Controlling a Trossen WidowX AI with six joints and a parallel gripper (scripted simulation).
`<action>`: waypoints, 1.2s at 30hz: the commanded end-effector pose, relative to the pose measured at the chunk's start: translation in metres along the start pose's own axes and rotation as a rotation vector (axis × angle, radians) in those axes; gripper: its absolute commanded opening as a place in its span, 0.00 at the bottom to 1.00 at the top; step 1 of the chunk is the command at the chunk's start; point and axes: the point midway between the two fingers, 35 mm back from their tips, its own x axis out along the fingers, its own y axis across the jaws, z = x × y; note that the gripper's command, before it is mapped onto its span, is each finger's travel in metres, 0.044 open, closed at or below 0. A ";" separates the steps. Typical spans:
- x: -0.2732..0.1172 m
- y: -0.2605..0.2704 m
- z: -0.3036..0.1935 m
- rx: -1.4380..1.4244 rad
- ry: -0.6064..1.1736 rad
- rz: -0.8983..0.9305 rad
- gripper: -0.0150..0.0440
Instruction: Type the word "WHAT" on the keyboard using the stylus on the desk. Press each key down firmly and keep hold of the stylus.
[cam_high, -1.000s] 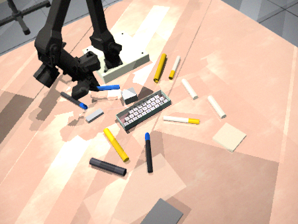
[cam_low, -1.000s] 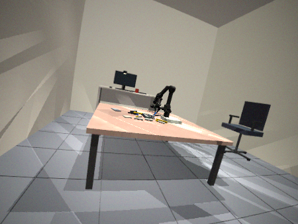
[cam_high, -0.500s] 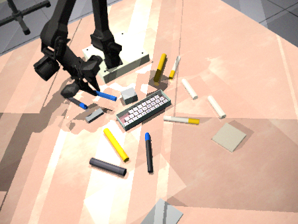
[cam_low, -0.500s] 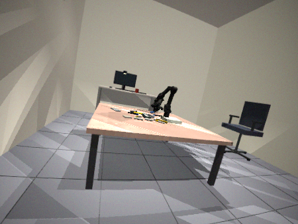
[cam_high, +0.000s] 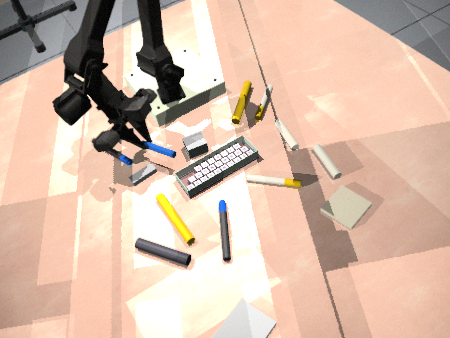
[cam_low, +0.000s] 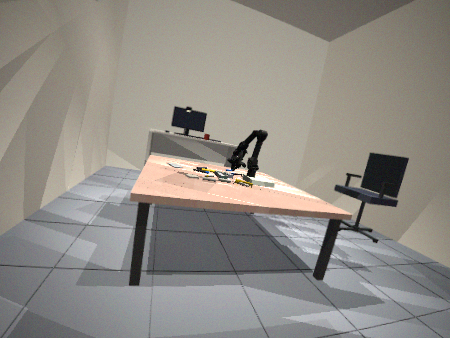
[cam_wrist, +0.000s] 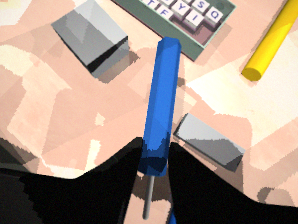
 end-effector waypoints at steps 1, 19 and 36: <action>0.007 0.003 -0.003 0.010 -0.007 0.009 0.25; 0.032 0.005 -0.016 0.011 -0.007 0.009 0.25; 0.033 0.004 -0.018 0.006 -0.002 0.007 0.30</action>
